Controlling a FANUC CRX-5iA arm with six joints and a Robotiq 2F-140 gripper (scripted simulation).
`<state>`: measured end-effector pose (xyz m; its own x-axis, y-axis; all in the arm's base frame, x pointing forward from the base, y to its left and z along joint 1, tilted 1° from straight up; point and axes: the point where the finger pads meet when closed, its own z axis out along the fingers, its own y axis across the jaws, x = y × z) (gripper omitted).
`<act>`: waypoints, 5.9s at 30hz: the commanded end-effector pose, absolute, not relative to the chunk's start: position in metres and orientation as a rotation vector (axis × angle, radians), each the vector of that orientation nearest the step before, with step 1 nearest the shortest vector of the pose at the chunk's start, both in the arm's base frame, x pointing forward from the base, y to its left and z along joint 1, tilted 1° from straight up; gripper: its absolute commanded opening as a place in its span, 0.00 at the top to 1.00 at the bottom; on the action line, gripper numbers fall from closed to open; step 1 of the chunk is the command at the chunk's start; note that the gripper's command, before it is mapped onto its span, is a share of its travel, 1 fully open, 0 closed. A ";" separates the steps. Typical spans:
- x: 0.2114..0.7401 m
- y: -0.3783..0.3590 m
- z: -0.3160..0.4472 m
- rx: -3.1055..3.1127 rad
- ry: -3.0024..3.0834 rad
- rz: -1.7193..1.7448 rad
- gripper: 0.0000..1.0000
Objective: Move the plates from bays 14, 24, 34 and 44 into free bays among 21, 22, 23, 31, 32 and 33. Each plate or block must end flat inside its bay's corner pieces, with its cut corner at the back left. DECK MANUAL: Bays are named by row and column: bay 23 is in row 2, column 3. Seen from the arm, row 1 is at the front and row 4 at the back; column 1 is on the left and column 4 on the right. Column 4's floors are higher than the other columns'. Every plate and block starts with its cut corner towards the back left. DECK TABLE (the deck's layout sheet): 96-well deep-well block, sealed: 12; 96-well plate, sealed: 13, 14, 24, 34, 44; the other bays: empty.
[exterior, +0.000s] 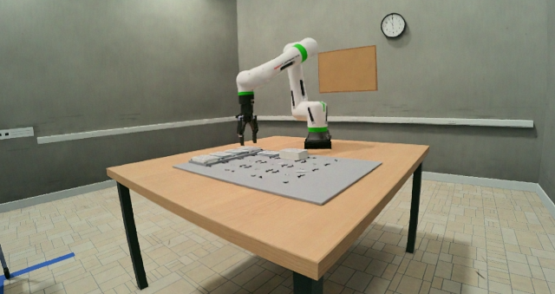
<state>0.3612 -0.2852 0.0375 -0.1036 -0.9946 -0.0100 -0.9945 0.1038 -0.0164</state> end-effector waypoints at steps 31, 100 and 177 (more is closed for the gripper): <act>0.362 -0.286 0.021 -2.091 2.320 -0.011 0.30; 0.362 -0.285 0.011 -2.091 2.320 -0.011 0.40; 0.362 -0.285 0.013 -2.091 2.320 -0.011 0.90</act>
